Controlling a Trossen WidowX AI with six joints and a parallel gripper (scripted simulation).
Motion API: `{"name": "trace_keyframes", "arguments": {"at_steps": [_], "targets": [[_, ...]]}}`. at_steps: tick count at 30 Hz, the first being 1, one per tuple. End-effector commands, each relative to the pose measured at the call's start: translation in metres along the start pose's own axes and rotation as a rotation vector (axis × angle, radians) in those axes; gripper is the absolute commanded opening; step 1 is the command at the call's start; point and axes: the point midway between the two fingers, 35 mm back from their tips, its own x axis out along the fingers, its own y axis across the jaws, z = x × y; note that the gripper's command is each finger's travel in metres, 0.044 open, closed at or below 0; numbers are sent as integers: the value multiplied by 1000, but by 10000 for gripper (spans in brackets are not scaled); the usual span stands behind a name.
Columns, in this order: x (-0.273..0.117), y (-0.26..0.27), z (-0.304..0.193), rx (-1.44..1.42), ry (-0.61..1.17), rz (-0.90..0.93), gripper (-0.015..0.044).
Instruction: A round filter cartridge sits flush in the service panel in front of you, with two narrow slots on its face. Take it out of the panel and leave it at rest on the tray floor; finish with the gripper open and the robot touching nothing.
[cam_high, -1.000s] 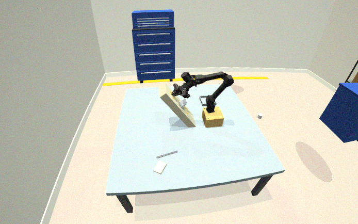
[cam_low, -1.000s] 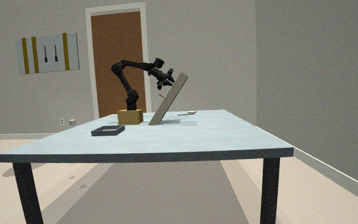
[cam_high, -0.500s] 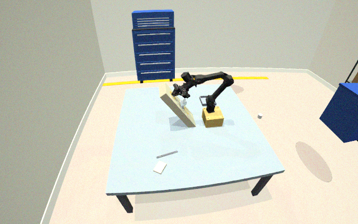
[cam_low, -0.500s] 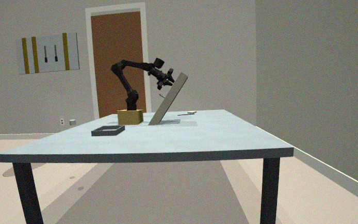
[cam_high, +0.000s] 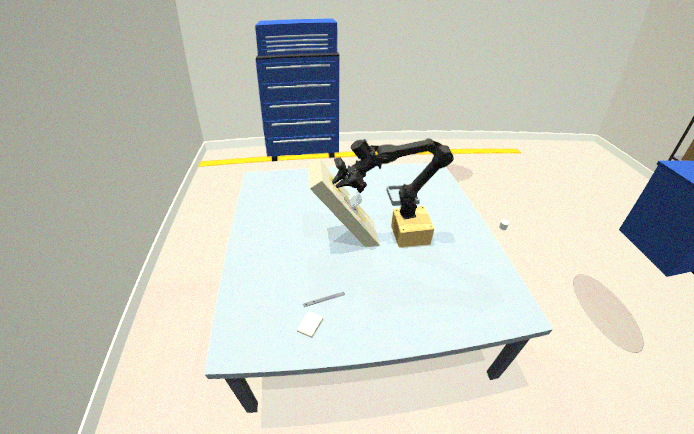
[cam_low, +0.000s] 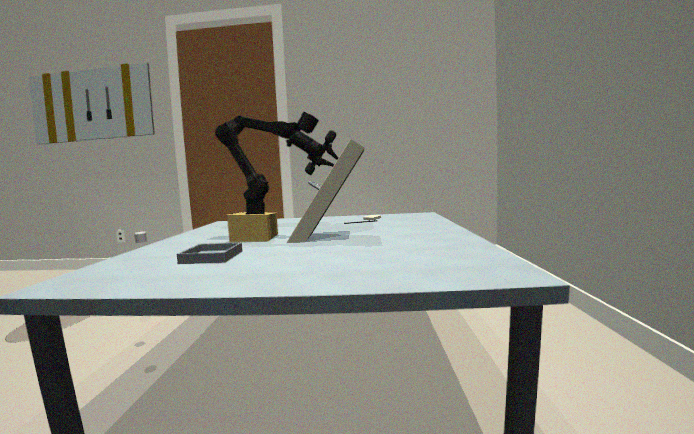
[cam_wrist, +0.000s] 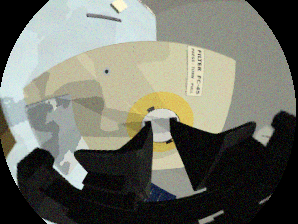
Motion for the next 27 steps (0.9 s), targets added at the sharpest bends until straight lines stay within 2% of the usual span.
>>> {"name": "trace_keyframes", "arguments": {"at_steps": [1, 27], "targets": [[4, -1, 0, 134, -1, -5, 0], [5, -2, 0, 1041, -4, -5, 0]]}}
